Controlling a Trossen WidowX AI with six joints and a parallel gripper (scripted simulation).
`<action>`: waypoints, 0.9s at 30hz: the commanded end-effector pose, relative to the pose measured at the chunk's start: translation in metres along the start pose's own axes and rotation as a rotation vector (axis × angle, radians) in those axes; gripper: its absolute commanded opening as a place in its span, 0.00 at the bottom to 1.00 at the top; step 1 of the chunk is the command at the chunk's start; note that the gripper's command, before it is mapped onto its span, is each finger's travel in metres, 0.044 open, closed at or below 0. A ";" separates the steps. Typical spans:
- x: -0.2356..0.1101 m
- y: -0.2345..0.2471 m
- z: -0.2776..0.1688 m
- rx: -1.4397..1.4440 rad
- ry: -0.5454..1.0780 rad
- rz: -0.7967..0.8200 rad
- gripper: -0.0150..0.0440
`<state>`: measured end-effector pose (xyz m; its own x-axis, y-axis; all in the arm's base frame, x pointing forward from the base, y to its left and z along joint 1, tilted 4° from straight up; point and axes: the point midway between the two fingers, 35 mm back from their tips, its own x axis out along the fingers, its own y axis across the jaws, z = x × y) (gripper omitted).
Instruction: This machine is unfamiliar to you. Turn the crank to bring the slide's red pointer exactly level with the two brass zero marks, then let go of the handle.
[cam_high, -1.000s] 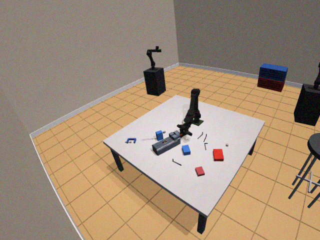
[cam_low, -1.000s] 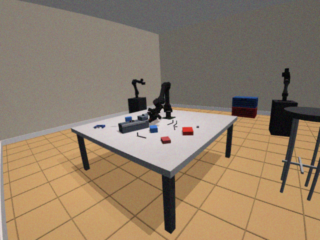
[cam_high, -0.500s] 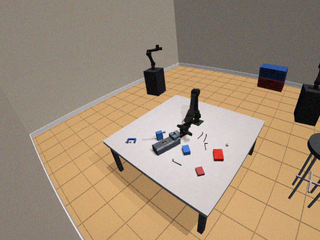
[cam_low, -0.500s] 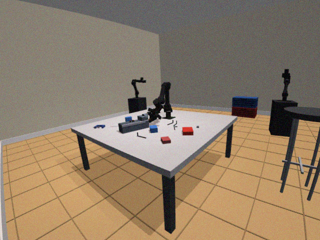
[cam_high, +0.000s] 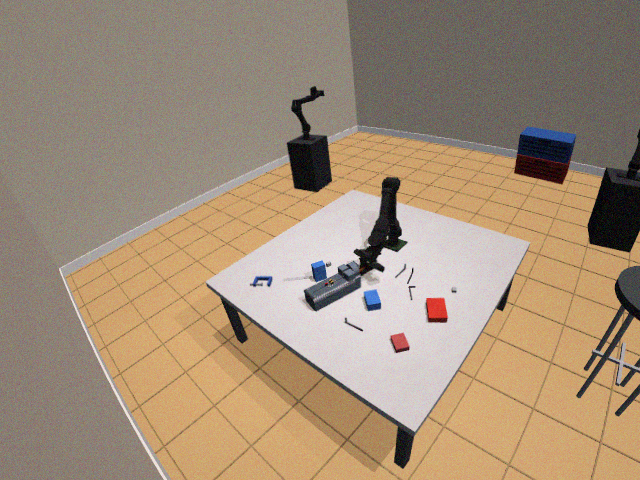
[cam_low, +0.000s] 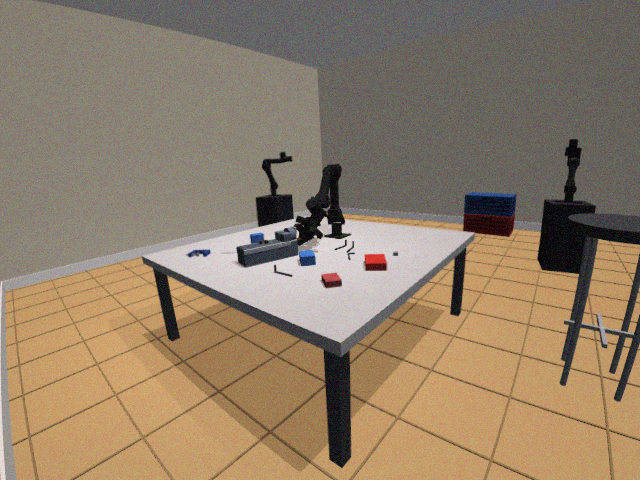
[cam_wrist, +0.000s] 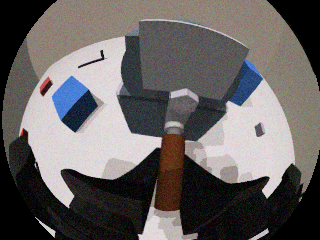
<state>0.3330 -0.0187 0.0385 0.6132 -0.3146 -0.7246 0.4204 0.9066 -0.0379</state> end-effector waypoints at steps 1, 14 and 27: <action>0.000 0.000 0.000 0.000 0.000 0.000 0.43; 0.000 0.000 0.000 0.000 0.000 0.000 1.00; -0.036 0.001 0.037 0.000 0.000 0.001 1.00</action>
<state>0.3350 -0.0171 0.0797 0.6081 -0.3132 -0.7295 0.4164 0.9082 -0.0427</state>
